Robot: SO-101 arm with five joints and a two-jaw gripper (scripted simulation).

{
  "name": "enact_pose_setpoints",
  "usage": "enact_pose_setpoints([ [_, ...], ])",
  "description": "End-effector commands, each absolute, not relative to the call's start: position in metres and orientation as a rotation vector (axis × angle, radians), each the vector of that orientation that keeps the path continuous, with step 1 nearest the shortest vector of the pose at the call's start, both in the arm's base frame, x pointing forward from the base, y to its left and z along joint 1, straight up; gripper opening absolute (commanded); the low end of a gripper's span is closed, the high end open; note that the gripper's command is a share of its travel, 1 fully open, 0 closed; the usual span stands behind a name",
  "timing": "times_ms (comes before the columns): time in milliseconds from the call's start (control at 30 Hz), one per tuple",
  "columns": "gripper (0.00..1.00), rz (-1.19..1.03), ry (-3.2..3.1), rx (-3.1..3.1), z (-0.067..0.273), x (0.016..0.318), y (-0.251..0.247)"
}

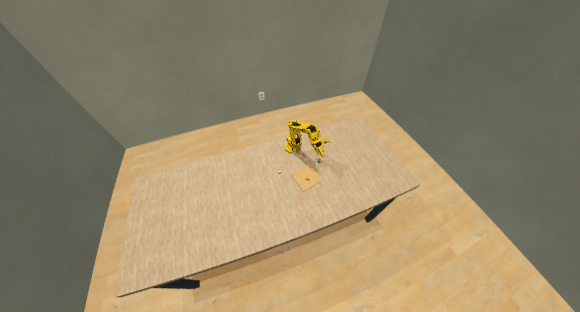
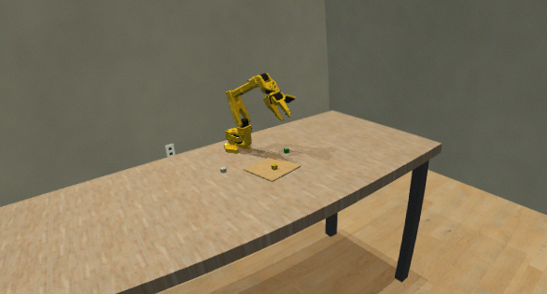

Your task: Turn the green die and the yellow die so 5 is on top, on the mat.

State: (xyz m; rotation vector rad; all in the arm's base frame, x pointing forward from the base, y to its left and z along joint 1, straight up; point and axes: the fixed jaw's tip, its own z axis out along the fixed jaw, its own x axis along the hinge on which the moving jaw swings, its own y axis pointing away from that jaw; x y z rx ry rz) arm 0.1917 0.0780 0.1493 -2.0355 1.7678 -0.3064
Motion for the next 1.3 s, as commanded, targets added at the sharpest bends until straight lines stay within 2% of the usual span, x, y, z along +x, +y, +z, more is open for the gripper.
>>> enact_pose_setpoints([
  [0,0.25,-0.380,1.542,-2.124,0.159,0.188,0.085],
  [433,0.25,-0.478,0.919,-2.504,0.149,0.171,0.100],
  [1267,0.25,-0.544,0.402,-2.674,0.141,0.159,0.109],
])
